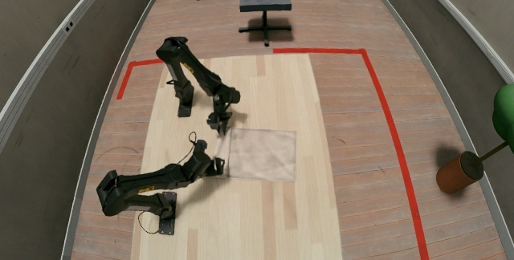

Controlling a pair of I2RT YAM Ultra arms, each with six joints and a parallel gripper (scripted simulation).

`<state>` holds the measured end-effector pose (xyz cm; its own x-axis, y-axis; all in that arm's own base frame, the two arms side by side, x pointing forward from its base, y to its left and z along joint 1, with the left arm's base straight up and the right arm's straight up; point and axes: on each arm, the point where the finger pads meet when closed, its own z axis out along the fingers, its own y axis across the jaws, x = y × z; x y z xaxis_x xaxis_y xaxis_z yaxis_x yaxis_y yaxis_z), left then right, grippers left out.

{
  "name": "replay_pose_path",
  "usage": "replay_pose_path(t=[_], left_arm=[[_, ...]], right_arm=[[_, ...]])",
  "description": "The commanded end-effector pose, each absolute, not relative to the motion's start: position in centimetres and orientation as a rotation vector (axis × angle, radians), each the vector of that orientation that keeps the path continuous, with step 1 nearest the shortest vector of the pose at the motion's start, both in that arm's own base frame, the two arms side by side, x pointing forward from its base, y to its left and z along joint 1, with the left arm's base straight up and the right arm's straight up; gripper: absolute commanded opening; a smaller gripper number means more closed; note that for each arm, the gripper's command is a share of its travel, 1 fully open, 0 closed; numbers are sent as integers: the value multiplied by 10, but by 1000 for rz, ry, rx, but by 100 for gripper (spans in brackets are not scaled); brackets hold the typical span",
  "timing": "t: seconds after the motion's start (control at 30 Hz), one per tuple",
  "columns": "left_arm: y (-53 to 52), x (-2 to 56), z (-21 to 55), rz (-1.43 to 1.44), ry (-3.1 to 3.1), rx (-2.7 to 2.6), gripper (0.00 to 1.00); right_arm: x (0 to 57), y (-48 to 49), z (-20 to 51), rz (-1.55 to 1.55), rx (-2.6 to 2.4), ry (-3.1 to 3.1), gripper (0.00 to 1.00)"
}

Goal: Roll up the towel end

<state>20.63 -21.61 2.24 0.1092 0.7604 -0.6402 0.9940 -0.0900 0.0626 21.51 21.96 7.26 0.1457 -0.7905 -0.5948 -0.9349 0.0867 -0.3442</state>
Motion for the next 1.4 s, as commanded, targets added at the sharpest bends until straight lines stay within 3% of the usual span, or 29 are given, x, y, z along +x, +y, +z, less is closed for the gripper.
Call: replay_pose_path(t=[0.0,0.6,1.37], left_arm=[[-212,197,23,-811,1825,1929,23],[-212,197,28,-1309,2126,1887,23],[-212,197,23,-1524,2236,1840,23]], right_arm=[[212,223,69,274,-1720,1662,98],[214,223,67,271,-1714,1667,98],[216,218,67,287,-1744,1639,98]])
